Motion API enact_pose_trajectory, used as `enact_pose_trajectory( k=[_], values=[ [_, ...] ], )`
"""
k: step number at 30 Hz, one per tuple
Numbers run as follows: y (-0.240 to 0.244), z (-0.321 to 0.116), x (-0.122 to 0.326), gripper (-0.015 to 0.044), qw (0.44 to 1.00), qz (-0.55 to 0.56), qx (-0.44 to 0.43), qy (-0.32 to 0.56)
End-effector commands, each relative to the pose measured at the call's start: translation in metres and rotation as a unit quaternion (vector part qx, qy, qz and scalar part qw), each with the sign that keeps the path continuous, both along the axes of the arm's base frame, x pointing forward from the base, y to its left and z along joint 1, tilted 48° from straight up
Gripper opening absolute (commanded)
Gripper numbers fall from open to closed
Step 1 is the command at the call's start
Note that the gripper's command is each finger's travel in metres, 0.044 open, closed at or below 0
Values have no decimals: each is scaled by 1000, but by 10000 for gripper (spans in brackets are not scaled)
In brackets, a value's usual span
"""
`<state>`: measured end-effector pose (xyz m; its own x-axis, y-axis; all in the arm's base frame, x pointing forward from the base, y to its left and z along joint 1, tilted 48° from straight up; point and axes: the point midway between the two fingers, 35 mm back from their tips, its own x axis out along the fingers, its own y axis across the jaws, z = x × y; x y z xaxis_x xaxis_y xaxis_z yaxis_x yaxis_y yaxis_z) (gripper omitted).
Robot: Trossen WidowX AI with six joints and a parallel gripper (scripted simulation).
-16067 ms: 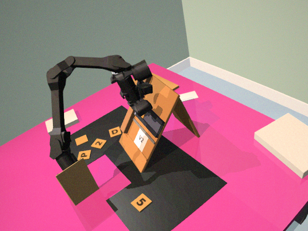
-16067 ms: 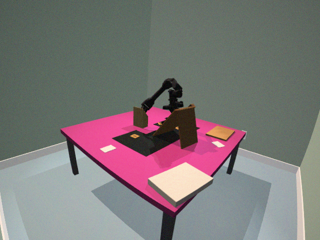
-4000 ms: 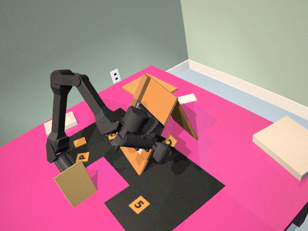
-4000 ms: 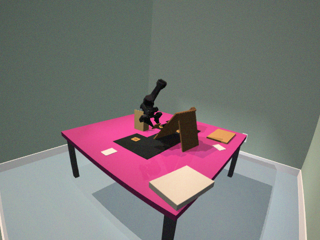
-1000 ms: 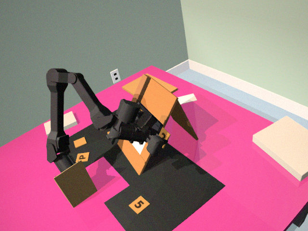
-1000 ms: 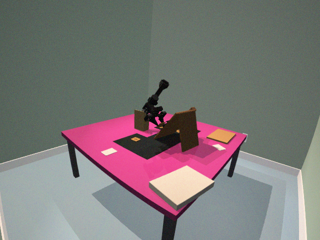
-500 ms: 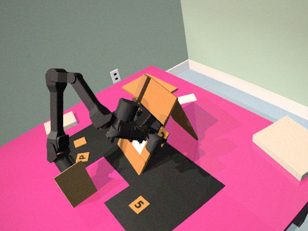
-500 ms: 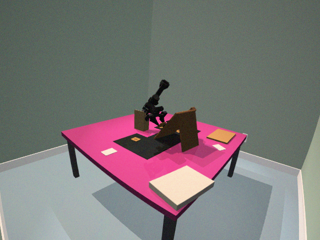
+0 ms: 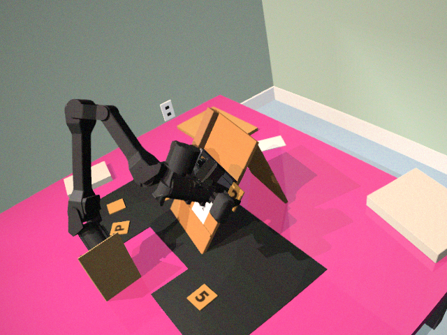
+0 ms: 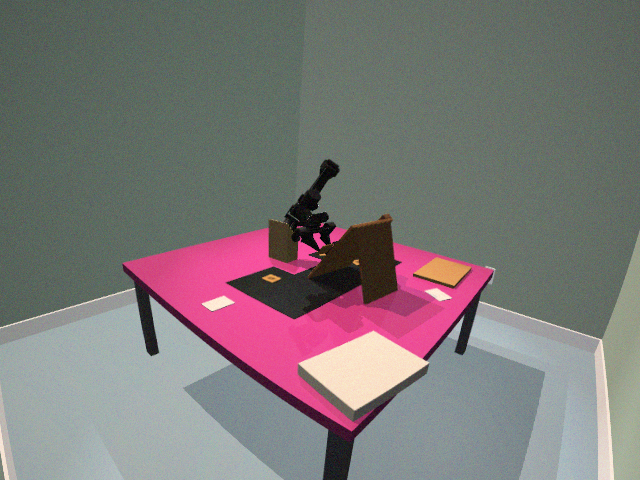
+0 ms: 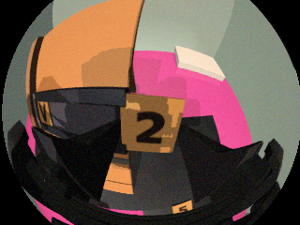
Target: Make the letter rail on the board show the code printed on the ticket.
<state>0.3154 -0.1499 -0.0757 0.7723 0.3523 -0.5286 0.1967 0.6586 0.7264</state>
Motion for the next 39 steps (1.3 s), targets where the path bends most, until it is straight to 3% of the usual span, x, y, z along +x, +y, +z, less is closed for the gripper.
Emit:
enact_pose_trajectory(
  k=[1, 39],
  values=[
    [0, 3, 1, 0, 1000, -2, -2, 0],
    [13, 16, 5, 0, 1000, -2, -1, 0]
  ],
)
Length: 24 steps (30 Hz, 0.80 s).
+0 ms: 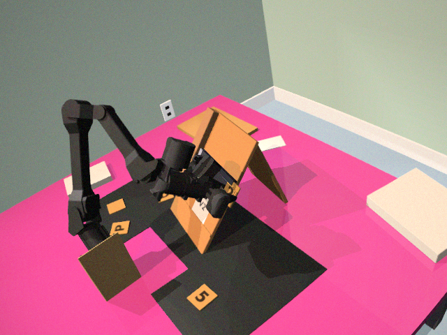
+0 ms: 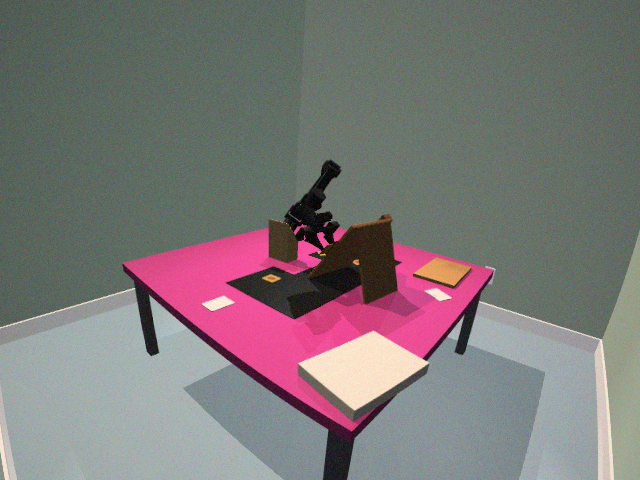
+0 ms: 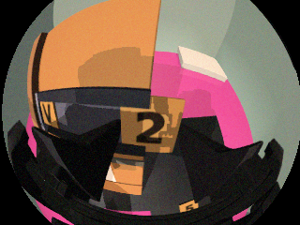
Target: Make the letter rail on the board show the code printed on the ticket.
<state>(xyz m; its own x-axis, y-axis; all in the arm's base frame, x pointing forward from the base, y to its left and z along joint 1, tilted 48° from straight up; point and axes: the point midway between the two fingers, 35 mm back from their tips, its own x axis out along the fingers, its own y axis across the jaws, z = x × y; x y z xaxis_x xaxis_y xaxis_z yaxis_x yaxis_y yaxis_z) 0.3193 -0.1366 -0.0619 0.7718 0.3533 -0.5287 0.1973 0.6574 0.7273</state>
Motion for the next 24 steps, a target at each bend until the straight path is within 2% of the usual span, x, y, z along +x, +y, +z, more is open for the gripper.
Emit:
enact_pose_trajectory(
  k=[1, 24],
  values=[
    [0, 3, 1, 0, 1000, -2, -2, -1],
    [8, 11, 3, 0, 1000, -2, -2, -1]
  ],
)
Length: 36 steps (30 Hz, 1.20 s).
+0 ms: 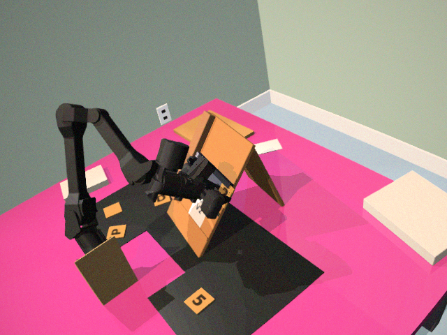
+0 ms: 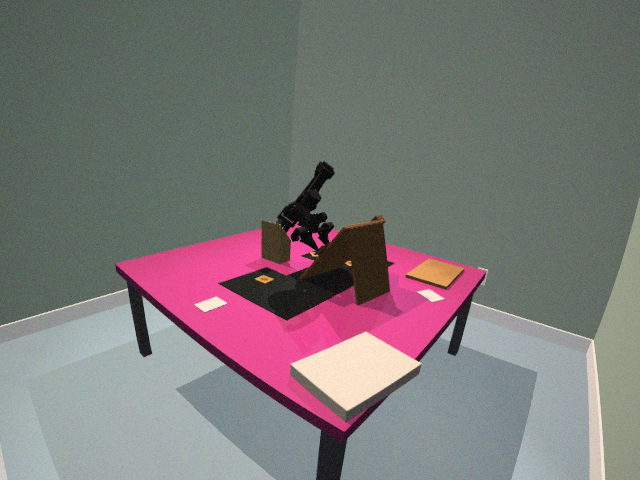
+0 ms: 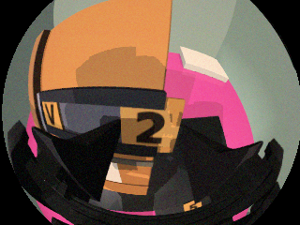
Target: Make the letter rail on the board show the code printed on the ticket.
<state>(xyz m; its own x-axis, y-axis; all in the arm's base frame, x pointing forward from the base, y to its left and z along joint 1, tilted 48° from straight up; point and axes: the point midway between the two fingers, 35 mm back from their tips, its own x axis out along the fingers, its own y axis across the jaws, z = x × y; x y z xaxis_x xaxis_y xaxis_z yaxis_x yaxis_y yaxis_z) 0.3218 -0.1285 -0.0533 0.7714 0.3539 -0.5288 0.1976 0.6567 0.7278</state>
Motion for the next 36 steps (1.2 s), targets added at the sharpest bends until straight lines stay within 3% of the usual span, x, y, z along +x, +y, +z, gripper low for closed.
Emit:
enact_pose_trajectory(
  k=[1, 36],
  values=[
    [0, 3, 1, 0, 1000, -2, -2, -1],
    [13, 14, 4, 0, 1000, -2, -2, -1]
  ],
)
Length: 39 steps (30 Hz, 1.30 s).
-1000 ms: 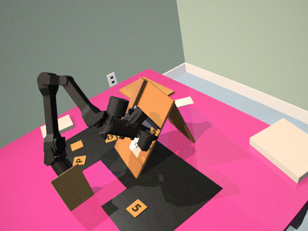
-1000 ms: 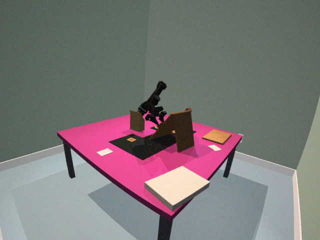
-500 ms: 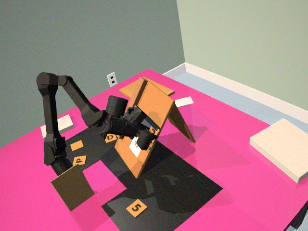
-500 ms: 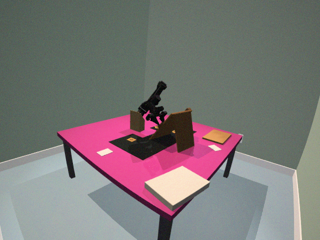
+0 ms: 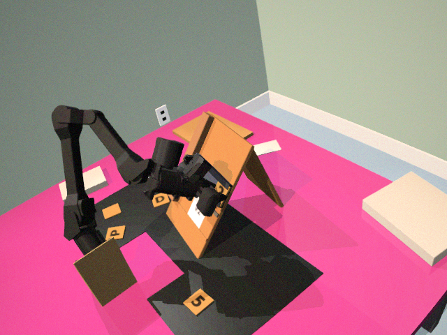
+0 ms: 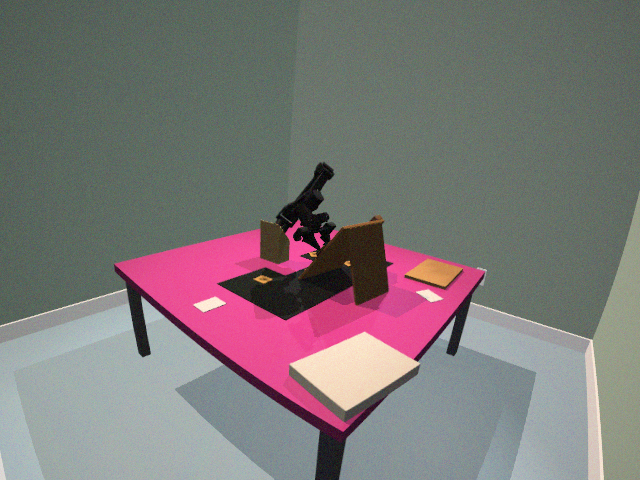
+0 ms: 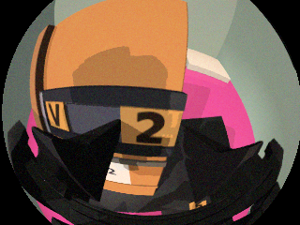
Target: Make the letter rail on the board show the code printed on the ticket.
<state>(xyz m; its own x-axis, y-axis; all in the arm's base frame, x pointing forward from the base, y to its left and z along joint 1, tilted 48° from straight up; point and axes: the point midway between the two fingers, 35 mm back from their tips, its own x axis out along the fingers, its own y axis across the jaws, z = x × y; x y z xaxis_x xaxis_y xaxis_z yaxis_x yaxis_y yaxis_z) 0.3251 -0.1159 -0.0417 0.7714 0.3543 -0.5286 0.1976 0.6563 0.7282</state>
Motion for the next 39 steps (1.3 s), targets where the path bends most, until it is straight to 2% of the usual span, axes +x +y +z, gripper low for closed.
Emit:
enact_pose_trajectory(
  k=[1, 39],
  values=[
    [0, 3, 1, 0, 1000, -2, -2, -1],
    [15, 20, 5, 0, 1000, -2, -1, -1]
  ],
)
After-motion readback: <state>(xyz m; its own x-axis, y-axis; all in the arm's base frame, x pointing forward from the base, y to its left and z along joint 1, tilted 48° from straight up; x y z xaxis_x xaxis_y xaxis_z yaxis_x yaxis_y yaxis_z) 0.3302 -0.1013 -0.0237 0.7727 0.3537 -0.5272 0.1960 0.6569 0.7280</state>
